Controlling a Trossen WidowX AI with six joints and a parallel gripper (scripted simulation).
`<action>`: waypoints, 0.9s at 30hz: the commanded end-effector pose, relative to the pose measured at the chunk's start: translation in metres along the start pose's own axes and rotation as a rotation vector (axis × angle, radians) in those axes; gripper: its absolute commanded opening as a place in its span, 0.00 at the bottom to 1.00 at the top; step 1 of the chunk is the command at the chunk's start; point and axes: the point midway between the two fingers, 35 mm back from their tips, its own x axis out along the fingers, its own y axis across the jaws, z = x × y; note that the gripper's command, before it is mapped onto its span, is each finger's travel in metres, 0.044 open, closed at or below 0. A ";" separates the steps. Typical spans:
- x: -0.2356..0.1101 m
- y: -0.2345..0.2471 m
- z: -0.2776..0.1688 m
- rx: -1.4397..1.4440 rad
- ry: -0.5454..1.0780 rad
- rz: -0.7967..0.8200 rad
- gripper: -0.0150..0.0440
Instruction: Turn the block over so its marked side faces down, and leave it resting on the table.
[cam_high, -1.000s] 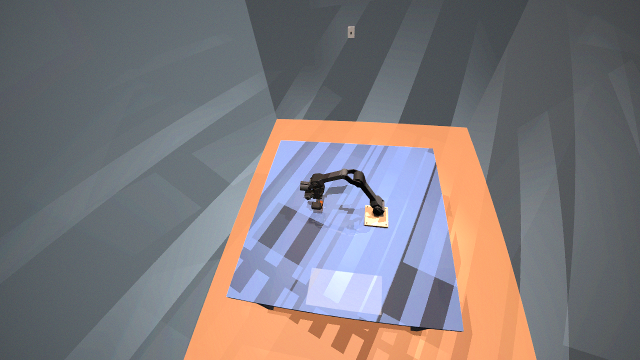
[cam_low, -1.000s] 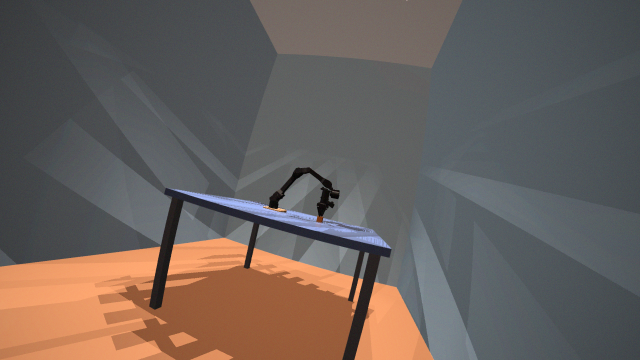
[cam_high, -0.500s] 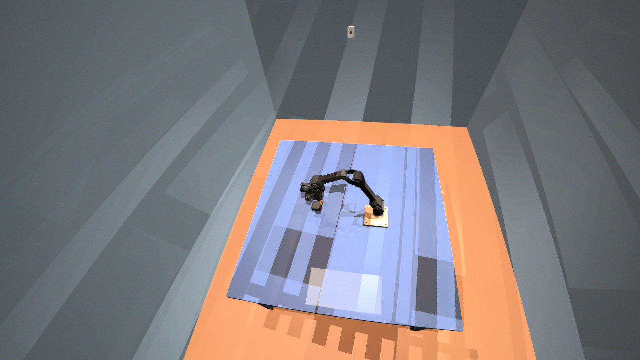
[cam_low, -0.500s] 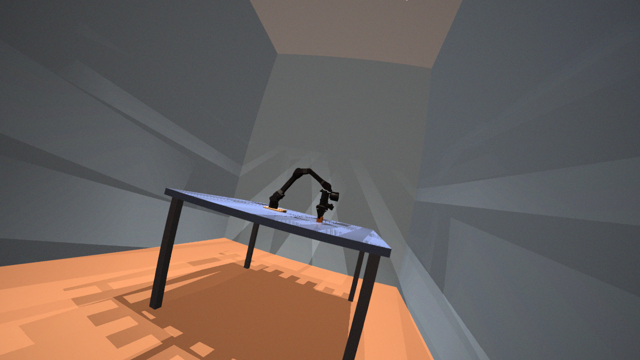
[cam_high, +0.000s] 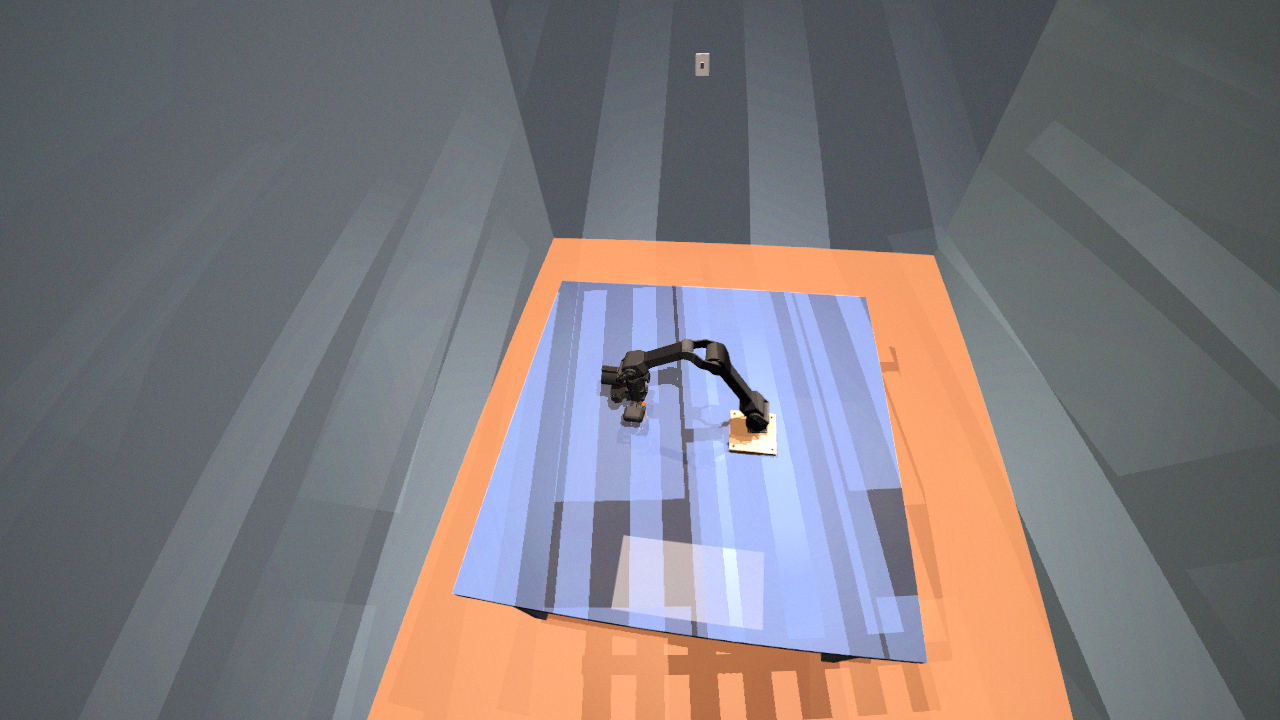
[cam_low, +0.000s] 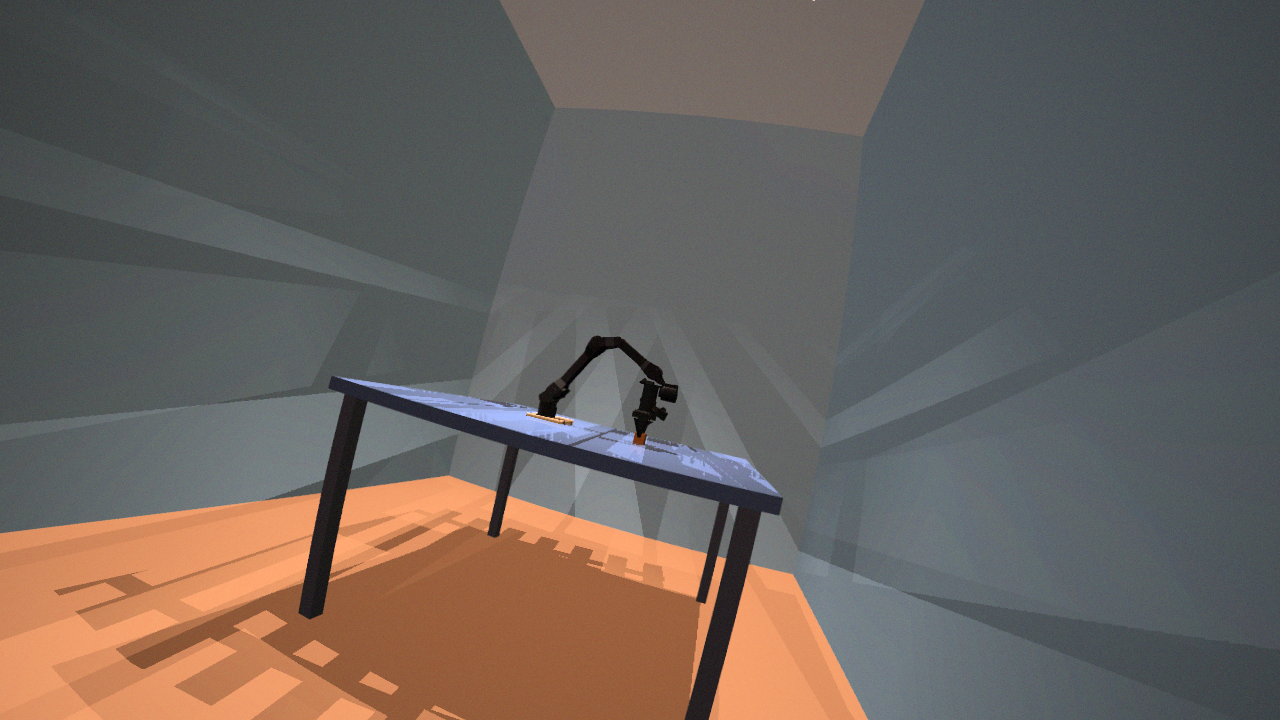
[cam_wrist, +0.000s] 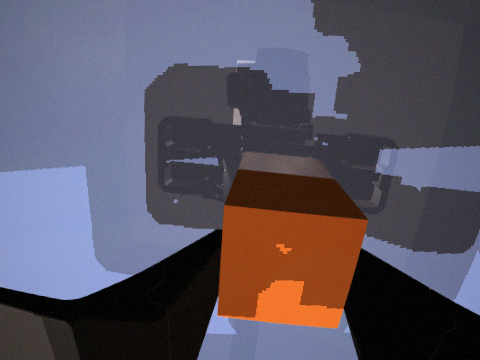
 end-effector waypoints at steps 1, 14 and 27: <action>0.000 -0.001 0.000 -0.003 -0.001 -0.005 0.46; -0.029 -0.001 0.000 -0.003 -0.001 -0.005 0.25; -0.025 -0.001 0.003 -0.003 -0.117 -0.003 0.25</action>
